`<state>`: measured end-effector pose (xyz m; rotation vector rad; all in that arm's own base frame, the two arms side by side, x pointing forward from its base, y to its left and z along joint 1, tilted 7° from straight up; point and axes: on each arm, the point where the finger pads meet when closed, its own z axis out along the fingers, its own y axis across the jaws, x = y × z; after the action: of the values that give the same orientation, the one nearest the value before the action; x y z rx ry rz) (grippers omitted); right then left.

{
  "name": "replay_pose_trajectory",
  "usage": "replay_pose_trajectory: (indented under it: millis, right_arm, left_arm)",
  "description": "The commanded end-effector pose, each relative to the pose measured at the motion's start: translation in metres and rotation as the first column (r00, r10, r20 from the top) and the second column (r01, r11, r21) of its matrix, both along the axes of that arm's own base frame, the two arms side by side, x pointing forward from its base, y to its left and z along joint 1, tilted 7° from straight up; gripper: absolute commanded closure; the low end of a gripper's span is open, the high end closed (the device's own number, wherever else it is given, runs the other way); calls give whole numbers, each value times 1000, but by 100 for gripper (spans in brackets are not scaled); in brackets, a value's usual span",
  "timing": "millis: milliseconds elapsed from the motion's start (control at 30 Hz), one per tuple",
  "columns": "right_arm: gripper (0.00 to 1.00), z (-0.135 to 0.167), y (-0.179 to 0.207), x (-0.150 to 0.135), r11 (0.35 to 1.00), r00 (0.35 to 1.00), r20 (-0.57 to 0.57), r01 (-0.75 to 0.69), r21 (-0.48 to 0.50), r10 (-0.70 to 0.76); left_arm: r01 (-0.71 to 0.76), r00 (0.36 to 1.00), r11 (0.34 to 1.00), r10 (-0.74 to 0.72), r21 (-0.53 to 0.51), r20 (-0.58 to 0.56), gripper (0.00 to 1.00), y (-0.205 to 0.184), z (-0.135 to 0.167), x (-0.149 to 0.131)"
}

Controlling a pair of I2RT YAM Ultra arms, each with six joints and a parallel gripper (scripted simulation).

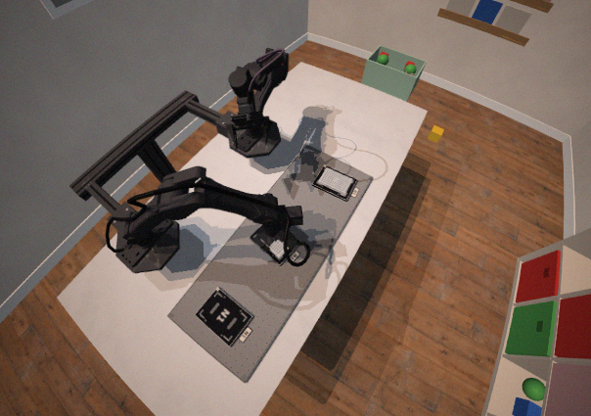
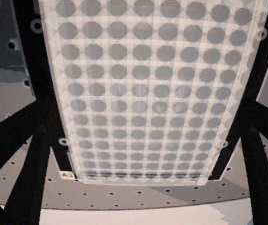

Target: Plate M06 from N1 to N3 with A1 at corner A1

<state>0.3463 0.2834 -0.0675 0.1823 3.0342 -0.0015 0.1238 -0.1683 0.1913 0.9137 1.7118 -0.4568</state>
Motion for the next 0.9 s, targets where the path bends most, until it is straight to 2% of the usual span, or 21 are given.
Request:
replay_pose_trajectory:
  millis: [0,67,233,333,467,600,767,867]
  right_arm:
    - [0,21,0,10,999,999,43,0,34,-1]
    - [0,25,-2,4,1000,1000,30,1,16,-2]
    - [0,43,2,9,999,999,42,7,36,-9]
    - [0,42,8,6,1000,999,41,3,24,-4]
    - [0,74,16,3,1000,999,51,2,28,-3]
    - [0,86,17,0,999,999,45,1,35,-3]
    - [0,63,5,-3,1000,1000,1,7,5,-7]
    - [0,61,2,-3,1000,1000,-1,11,0,-11]
  left_arm:
    - [-5,1000,999,6,-37,7,0,4,14,-1]
    - [-5,1000,999,6,-37,7,0,4,14,-1]
    - [-5,1000,999,6,-37,7,0,4,14,-1]
    - [-5,1000,999,6,-37,7,0,4,14,-1]
    - [-5,1000,999,6,-37,7,0,4,14,-1]
    - [-5,1000,999,6,-37,7,0,4,14,-1]
    - [-5,1000,999,6,-37,7,0,4,14,-1]
    - [-5,1000,999,6,-37,7,0,4,14,-1]
